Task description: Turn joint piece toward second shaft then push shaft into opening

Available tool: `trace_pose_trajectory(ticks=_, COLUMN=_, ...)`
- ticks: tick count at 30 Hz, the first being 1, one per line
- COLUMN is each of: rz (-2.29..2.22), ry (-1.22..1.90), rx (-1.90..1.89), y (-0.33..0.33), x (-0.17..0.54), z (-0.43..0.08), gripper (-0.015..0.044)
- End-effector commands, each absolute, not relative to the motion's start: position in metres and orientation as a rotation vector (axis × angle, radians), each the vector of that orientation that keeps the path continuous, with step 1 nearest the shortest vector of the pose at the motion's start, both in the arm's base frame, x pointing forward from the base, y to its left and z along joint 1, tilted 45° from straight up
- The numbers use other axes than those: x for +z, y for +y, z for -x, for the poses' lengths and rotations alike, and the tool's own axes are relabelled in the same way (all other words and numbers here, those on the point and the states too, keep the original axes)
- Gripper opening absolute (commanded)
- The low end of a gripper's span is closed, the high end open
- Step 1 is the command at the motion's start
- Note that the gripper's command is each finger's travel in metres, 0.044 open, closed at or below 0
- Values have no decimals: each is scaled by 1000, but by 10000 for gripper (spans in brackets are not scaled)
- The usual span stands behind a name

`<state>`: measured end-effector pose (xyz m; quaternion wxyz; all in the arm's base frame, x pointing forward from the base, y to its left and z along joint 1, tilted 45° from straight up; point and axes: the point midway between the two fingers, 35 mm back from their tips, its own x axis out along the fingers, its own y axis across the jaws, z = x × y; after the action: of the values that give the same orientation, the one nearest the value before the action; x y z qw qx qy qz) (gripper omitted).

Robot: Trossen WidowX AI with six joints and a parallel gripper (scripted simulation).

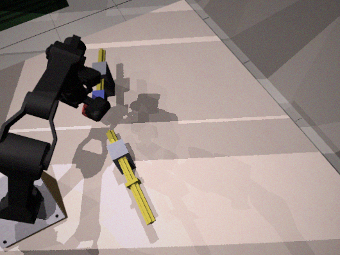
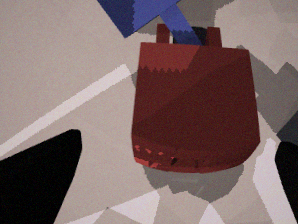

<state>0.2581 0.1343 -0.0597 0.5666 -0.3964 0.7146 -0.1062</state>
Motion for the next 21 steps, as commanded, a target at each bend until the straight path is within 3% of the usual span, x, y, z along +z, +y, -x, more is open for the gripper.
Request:
trace_pose_trajectory(ticks=1, rz=940, ry=1683, rx=-252, y=134, x=-63, z=-265, gripper=440)
trace_pose_trajectory(ticks=21, rz=940, ry=1683, rx=-253, y=114, x=-84, z=-264, gripper=440)
